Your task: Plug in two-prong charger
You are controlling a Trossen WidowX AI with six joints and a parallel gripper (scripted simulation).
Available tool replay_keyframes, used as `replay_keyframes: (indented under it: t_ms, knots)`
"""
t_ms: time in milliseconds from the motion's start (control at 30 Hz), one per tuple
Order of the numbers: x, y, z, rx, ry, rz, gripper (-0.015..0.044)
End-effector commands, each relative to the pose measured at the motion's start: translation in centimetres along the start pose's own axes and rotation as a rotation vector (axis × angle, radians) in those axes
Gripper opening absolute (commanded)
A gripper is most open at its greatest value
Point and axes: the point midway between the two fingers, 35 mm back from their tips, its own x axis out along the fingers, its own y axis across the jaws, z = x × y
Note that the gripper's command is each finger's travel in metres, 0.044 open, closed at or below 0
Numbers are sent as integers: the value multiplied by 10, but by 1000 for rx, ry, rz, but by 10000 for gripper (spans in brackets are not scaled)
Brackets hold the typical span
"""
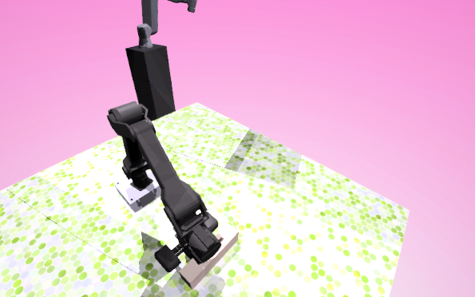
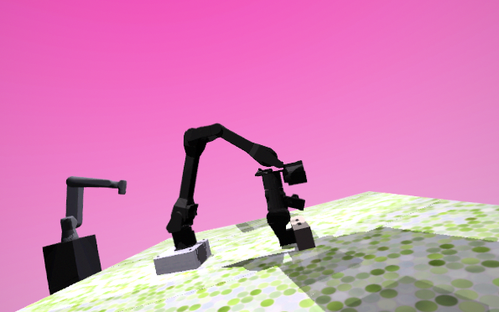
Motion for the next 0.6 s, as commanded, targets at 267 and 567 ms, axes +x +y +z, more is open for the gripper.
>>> replay_keyframes:
  t_ms: [267, 567]
  knots:
    - [1, 0, -11, -3, 1, 2, 440]
    - [1, 0, -21, -3, 1, 2, 440]
